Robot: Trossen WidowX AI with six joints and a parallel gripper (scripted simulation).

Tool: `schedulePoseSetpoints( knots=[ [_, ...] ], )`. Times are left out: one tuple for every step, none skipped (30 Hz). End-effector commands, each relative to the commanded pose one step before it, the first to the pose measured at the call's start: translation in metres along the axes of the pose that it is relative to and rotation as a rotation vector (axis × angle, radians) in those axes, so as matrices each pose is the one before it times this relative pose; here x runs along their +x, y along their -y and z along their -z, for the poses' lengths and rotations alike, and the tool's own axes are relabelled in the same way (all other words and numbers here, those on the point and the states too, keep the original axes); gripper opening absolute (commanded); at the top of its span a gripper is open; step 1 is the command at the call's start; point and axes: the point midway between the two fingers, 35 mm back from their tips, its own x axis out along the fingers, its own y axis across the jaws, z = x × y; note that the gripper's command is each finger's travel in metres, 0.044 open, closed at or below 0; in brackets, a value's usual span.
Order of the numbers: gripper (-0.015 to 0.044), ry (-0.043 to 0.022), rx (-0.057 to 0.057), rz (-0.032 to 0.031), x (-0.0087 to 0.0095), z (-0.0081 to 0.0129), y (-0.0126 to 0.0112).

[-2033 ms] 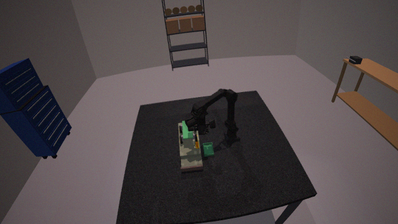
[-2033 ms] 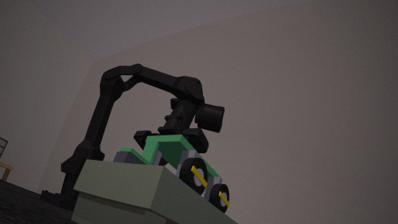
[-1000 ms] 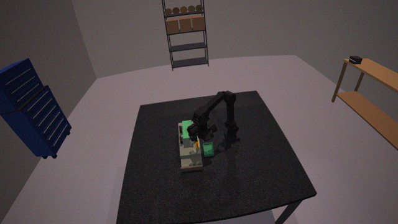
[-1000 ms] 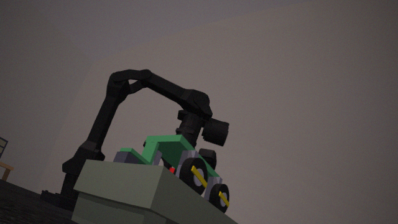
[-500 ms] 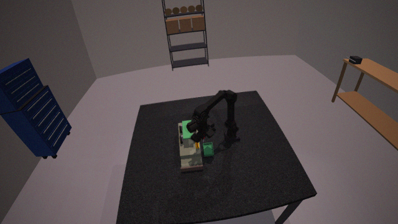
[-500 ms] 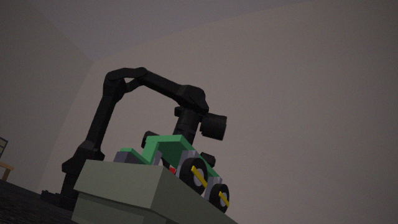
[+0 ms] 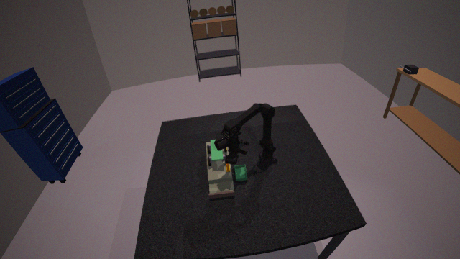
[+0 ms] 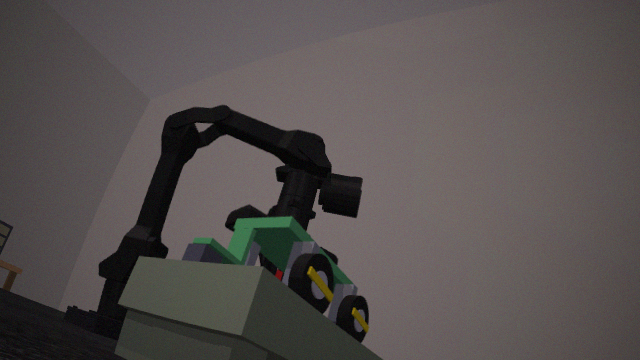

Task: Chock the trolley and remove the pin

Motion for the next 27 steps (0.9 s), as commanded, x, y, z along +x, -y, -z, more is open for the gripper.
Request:
schedulePoseSetpoints(
  knots=[
    [0.0000, 0.00517, -0.1191, 0.02946, -0.00155, 0.00004, -0.00054],
    [0.0000, 0.00149, -0.0302, 0.00561, -0.00007, 0.00011, -0.00016],
    [0.0000, 0.00128, -0.0302, 0.00566, -0.00008, 0.00010, -0.00017],
    [0.0000, 0.00106, -0.0302, 0.00570, -0.00008, 0.00010, -0.00017],
    [0.0000, 0.00085, -0.0303, 0.00574, -0.00009, 0.00010, -0.00017],
    [0.0000, 0.00063, -0.0302, 0.00576, -0.00009, 0.00009, -0.00017],
    [0.0000, 0.00035, -0.0246, 0.00470, -0.00008, 0.00007, -0.00014],
    [0.0000, 0.00014, -0.0148, 0.00283, -0.00005, 0.00004, -0.00008],
    [0.0000, 0.00004, -0.0049, 0.00094, -0.00002, 0.00001, -0.00003],
    [0.0000, 0.00000, 0.0000, 0.00000, 0.00000, 0.00000, 0.00000],
    [0.0000, 0.00000, 0.0000, 0.00000, 0.00000, 0.00000, 0.00000],
    [0.0000, 0.00000, 0.0000, 0.00000, 0.00000, 0.00000, 0.00000],
    [0.0000, 0.00000, 0.0000, 0.00000, 0.00000, 0.00000, 0.00000],
    [0.0000, 0.00000, 0.0000, 0.00000, 0.00000, 0.00000, 0.00000],
    [0.0000, 0.00007, 0.0000, -0.00001, 0.00035, -0.00049, 0.00000],
    [0.0000, 0.00020, 0.0000, -0.00004, 0.00105, -0.00146, -0.00001],
    [0.0000, 0.00023, 0.0000, -0.00005, 0.00124, -0.00172, -0.00003],
    [0.0000, 0.00034, 0.0000, -0.00007, 0.00182, -0.00250, -0.00006],
    [0.0000, 0.00037, 0.0000, -0.00007, 0.00205, -0.00280, -0.00006],
    [0.0000, 0.00039, 0.0000, -0.00008, 0.00217, -0.00293, -0.00009],
    [0.0000, 0.00032, 0.0000, -0.00005, 0.00189, -0.00262, -0.00007],
    [0.0000, 0.00032, 0.0000, -0.00006, 0.00192, -0.00263, -0.00009],
    [0.0000, 0.00029, 0.0000, -0.00004, 0.00178, -0.00249, -0.00007],
    [0.0000, 0.00030, 0.0000, -0.00005, 0.00187, -0.00259, -0.00010],
    [0.0000, 0.00028, 0.0000, -0.00005, 0.00173, -0.00238, -0.00011],
    [0.0000, 0.00022, 0.0000, -0.00004, 0.00135, -0.00185, -0.00010],
    [0.0000, 0.00013, 0.0000, -0.00002, 0.00081, -0.00111, -0.00007]
  ],
)
